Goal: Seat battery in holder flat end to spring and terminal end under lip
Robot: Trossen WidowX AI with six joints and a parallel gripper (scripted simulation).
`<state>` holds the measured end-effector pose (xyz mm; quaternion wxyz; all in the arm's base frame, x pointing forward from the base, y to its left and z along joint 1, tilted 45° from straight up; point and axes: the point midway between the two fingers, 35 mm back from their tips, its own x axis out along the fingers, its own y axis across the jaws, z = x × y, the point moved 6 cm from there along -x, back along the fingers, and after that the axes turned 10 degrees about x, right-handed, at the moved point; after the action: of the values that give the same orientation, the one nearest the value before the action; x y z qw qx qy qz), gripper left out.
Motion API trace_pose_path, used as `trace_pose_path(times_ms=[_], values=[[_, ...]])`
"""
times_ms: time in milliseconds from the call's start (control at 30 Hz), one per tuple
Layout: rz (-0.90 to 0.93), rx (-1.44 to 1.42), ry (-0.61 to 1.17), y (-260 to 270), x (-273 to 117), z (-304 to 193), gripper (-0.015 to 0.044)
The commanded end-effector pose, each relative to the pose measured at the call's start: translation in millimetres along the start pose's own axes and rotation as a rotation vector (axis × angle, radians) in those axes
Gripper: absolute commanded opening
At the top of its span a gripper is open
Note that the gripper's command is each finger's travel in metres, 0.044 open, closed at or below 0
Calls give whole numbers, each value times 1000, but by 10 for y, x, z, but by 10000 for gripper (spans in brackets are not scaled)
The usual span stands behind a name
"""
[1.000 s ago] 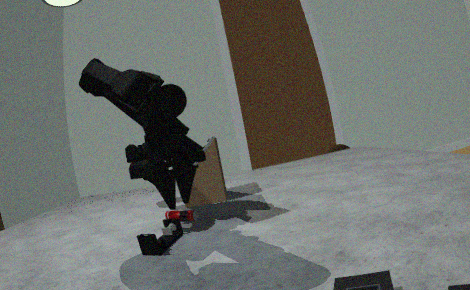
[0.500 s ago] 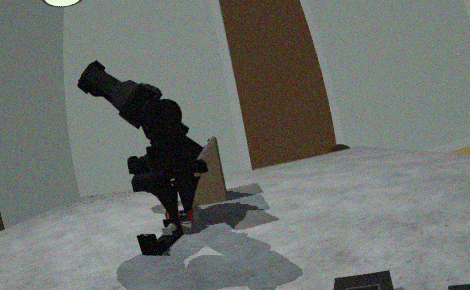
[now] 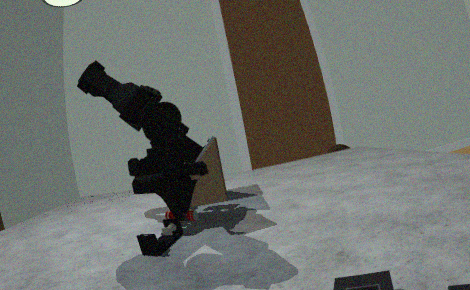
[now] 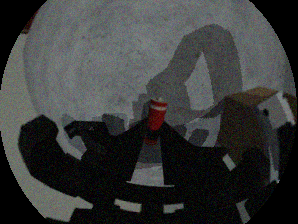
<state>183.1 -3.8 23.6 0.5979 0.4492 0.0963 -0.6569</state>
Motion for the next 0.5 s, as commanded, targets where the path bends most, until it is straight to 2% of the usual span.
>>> trace_pose_path(times_ms=[0, 267, 467], values=[[3, -4, -2, 1, -7, 0, 62], [1, -4, 0, 2, -458, -8, 62], [2, -34, 0, 21, -508, -16, 62]])
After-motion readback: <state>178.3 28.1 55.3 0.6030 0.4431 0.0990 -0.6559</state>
